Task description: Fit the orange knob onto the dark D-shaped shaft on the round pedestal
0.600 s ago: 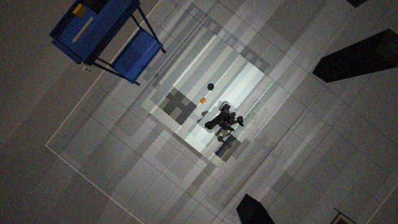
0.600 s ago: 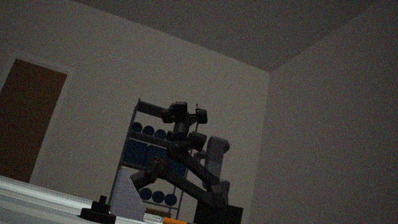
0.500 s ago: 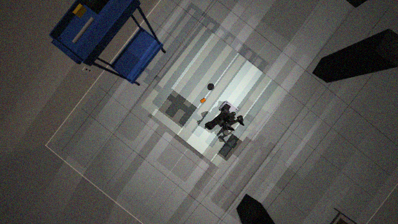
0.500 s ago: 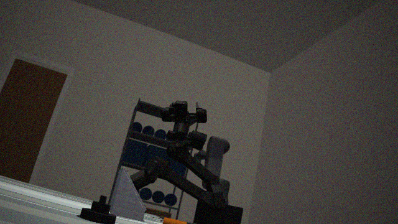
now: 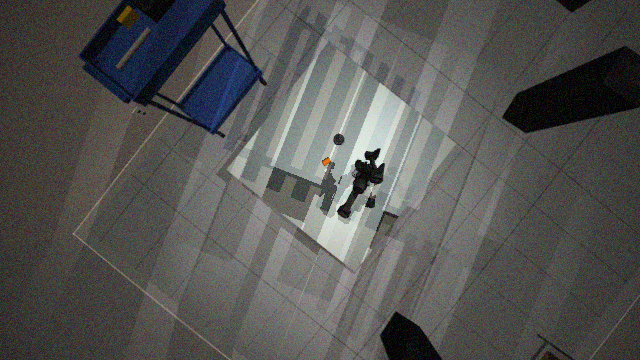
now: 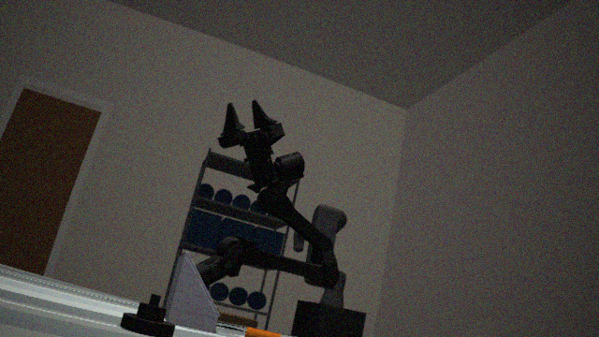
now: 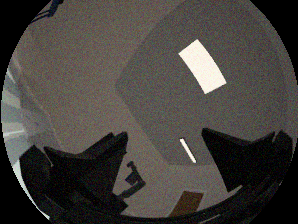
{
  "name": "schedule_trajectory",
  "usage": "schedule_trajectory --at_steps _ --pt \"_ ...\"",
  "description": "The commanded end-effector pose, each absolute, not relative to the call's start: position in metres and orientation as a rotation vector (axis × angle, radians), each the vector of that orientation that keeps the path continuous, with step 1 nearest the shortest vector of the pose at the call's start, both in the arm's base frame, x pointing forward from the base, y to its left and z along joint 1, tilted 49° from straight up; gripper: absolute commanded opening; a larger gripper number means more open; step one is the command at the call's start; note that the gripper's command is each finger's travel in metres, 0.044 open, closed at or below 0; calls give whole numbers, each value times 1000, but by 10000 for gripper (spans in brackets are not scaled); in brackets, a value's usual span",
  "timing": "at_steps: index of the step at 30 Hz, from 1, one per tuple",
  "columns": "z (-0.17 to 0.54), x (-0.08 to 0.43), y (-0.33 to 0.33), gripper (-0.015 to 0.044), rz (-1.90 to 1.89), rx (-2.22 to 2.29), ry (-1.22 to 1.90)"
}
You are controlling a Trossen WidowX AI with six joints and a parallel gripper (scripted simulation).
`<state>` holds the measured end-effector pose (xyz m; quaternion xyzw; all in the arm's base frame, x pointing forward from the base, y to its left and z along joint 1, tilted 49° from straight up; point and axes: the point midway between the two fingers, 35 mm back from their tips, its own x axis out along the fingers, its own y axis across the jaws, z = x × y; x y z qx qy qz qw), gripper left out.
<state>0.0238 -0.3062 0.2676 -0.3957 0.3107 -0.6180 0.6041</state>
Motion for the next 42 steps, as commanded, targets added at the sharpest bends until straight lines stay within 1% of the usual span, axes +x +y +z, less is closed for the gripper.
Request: schedule_trajectory --at_steps 1,6,11,15,19,24,28,31,35,37,42 --pt "224 93 -316 440 -1151 -519 546" --pt "184 154 -301 440 -917 -175 509" --pt "142 212 -262 440 -695 289 537" --pt "115 244 -221 440 -574 654 618" --pt "94 266 -175 440 -503 1003 747" --pt "75 280 -114 440 -499 1399 970" --pt "67 282 -64 440 -581 1686 1195" --pt "66 279 -27 440 -711 1889 1379" --pt "71 273 16 440 -981 2103 1616" --pt "72 272 24 440 -1048 2136 1659" --pt "72 272 25 440 -1050 2137 1661"
